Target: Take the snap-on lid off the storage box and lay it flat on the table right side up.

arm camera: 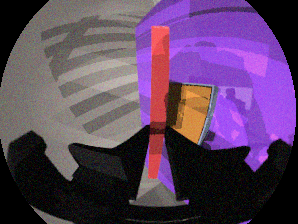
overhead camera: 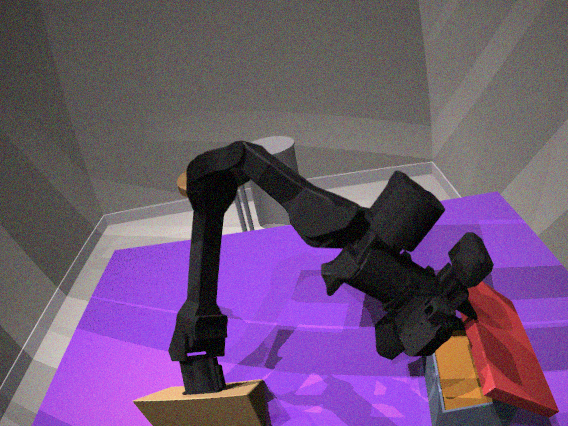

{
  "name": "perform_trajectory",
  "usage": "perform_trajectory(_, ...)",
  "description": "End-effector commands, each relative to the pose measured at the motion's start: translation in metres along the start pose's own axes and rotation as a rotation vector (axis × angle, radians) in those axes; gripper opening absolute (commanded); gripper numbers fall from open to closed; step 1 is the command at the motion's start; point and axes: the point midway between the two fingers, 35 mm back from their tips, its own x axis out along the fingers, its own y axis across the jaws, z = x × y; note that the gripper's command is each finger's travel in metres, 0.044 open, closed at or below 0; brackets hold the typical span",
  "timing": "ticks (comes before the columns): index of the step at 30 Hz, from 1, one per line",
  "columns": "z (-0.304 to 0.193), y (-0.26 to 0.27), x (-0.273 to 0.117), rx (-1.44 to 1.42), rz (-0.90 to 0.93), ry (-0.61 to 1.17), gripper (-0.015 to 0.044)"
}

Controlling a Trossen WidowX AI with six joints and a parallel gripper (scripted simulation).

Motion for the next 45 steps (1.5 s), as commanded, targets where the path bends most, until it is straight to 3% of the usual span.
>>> perform_trajectory(1, 0.01, 0.002, -0.003, -0.008, 0.008, 0.0, 0.0)
perform_trajectory(45, 0.097, -0.005, -0.012, -0.011, 0.009, -0.003, 0.0)
